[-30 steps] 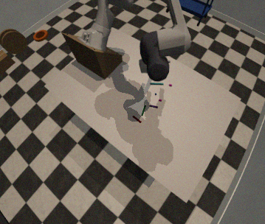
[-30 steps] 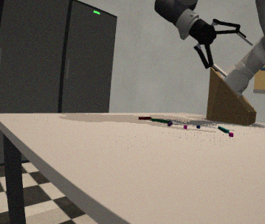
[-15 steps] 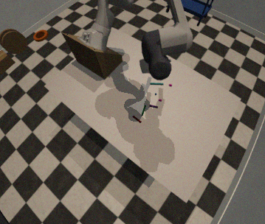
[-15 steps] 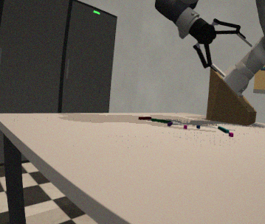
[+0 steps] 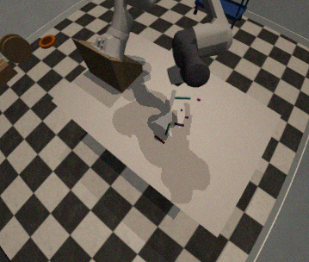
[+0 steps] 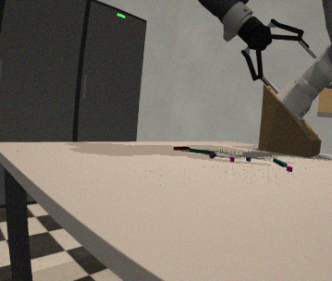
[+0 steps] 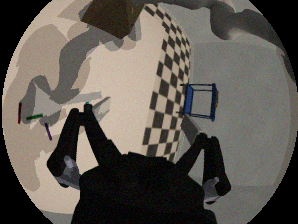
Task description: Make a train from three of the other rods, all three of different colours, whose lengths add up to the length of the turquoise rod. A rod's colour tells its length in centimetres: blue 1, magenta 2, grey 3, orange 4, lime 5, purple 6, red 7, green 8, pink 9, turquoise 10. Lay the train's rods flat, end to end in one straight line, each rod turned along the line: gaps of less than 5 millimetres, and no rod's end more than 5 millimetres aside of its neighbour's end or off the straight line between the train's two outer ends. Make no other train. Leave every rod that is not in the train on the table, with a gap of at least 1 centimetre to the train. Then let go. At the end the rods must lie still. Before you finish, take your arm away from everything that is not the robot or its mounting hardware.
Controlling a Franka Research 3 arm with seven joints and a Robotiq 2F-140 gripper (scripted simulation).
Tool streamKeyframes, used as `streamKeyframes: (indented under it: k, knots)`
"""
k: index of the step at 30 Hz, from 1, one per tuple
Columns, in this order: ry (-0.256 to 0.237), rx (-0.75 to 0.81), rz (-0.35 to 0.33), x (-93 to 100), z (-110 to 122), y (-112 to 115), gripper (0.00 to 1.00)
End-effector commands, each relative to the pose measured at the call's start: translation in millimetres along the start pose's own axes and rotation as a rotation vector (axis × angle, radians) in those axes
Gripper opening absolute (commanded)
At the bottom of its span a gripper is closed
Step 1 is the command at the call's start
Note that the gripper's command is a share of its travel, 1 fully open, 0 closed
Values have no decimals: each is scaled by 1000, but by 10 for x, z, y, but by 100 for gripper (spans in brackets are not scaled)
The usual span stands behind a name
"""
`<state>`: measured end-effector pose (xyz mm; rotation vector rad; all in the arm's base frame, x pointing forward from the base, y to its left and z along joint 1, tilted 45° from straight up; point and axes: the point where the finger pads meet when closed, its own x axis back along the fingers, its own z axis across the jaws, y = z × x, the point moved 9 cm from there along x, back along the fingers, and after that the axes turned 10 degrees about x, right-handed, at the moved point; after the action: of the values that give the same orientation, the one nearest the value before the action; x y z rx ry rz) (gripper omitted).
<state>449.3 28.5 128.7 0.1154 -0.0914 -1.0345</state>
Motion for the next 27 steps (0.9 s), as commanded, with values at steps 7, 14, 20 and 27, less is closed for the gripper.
streamKeyframes:
  k: [7, 14, 20, 27]
  knots:
    - [-100, 116, 70, 93, 85, 52, 100]
    - [-100, 116, 70, 93, 85, 52, 100]
    - [-100, 116, 70, 93, 85, 52, 100]
    - [-100, 116, 70, 93, 85, 52, 100]
